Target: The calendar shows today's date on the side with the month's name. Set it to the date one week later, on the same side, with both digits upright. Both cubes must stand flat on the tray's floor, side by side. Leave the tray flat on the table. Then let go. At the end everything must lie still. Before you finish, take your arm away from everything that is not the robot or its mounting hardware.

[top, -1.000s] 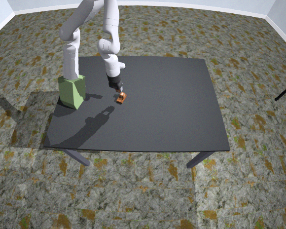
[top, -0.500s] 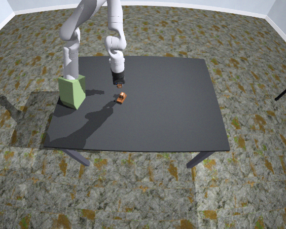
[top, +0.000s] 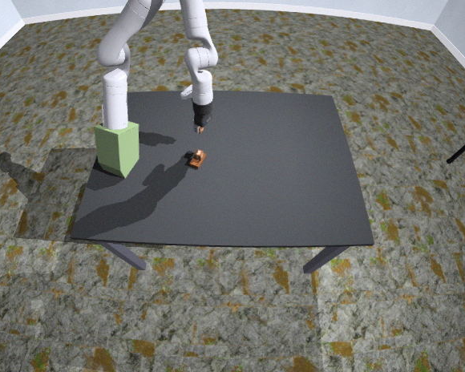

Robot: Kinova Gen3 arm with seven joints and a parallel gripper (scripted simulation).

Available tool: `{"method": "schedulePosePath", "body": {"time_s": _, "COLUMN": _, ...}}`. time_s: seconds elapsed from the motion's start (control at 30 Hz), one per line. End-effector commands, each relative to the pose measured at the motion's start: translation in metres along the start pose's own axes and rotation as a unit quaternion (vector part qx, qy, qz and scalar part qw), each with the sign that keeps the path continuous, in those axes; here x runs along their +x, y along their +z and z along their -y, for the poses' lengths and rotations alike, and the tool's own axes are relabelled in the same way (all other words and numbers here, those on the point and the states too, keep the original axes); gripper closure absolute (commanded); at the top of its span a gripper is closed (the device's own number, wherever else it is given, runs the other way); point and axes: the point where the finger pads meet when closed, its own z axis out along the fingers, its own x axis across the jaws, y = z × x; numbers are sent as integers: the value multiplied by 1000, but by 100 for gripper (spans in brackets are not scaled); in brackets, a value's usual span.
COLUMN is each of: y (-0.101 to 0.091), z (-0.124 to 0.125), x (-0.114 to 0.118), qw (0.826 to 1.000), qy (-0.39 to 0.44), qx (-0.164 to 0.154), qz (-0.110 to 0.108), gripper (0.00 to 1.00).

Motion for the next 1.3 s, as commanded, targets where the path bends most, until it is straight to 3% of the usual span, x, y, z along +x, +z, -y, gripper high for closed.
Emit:
{"method": "schedulePosePath", "body": {"time_s": 0.0, "y": -3, "z": 0, "x": 18, "qw": 997, "qy": -80, "qx": -7, "qz": -3, "gripper": 43}}
{"method": "schedulePosePath", "body": {"time_s": 0.17, "y": -3, "z": 3, "x": 39, "qw": 974, "qy": -224, "qx": -14, "qz": -3, "gripper": 43}}
{"method": "schedulePosePath", "body": {"time_s": 0.23, "y": -3, "z": 3, "x": 39, "qw": 974, "qy": -224, "qx": -14, "qz": -3, "gripper": 43}}
{"method": "schedulePosePath", "body": {"time_s": 0.57, "y": -4, "z": 6, "x": 64, "qw": 929, "qy": -369, "qx": -24, "qz": -4, "gripper": 43}}
{"method": "schedulePosePath", "body": {"time_s": 1.27, "y": -3, "z": 6, "x": 66, "qw": 925, "qy": -379, "qx": -25, "qz": -3, "gripper": 43}}
